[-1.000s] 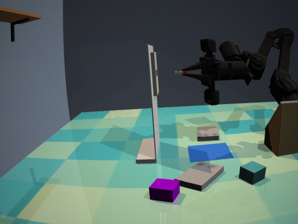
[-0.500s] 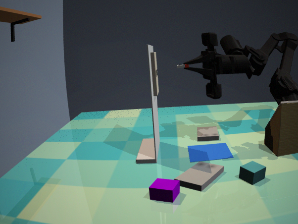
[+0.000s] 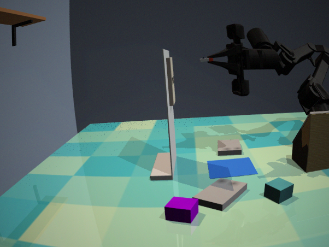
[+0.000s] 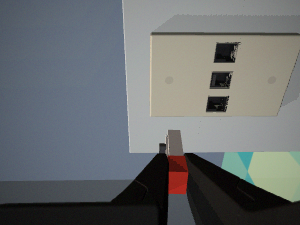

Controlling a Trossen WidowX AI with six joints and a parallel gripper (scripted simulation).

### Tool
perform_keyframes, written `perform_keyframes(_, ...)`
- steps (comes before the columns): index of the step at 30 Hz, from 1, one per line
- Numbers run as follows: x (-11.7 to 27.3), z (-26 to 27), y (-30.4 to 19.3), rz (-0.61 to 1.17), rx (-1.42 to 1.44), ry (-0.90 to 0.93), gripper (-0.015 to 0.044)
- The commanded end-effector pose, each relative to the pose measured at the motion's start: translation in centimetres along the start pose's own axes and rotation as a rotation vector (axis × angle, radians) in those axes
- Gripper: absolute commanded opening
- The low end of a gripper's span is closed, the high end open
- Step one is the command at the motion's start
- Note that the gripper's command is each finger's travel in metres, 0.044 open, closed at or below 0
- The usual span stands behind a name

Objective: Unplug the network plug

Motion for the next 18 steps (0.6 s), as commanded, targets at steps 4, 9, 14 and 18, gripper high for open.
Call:
perform_keyframes(4, 0.3, 0.6, 0.2, -0.008, -0.013, -0.009, 0.0000)
perform_keyframes(9, -0.3, -0.9, -0.7, 0.013, -0.062, -0.106, 0.0000)
perform_keyframes(14, -0.8, -2.5, -1.6, 0.027, -0.107, -0.206, 0.0000)
perform_keyframes(18, -1.0, -3.7, -2.3, 0.033, -0.138, -0.286, 0.0000)
Point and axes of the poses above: the point midway between the two fingers, 35 mm back from their tips, its own x axis back along the fingers, its own z axis across the jaws, y = z × x, the point moved 1 cm from there along x, back along the fingers, and after that the axes turned 8 degrees about x, right-handed, at the moved point
